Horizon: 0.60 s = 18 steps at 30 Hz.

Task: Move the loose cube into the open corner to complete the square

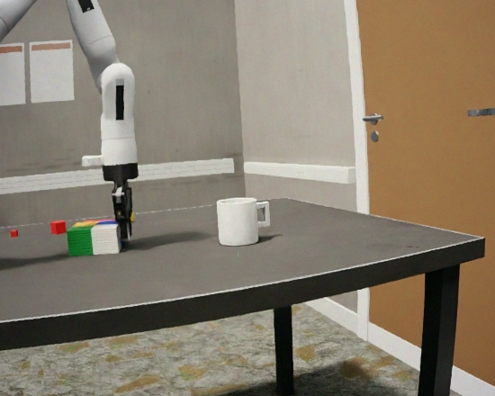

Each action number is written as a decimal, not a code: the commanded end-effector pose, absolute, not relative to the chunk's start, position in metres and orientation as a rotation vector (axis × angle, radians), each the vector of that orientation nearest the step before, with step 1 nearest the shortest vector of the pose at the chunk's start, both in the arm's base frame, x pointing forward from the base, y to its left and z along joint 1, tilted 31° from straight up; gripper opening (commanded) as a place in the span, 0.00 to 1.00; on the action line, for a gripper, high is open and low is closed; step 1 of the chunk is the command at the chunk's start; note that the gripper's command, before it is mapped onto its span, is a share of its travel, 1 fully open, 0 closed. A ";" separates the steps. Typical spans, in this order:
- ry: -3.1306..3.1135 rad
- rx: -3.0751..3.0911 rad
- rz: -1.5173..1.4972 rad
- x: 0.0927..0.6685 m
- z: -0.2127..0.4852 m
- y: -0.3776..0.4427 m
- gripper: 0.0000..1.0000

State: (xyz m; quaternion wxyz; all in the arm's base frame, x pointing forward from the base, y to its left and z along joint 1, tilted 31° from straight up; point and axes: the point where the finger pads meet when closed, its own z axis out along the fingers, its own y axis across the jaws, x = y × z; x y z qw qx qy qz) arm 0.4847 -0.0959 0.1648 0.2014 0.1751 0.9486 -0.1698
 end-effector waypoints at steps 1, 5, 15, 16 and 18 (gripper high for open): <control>2.649 0.489 -0.473 0.485 0.165 -0.095 0.55; 2.649 0.489 -0.473 0.484 0.165 -0.095 0.55; 2.649 0.488 -0.473 0.482 0.164 -0.095 0.55; 2.649 0.488 -0.473 0.482 0.164 -0.095 0.55; 2.649 0.488 -0.473 0.482 0.164 -0.095 0.55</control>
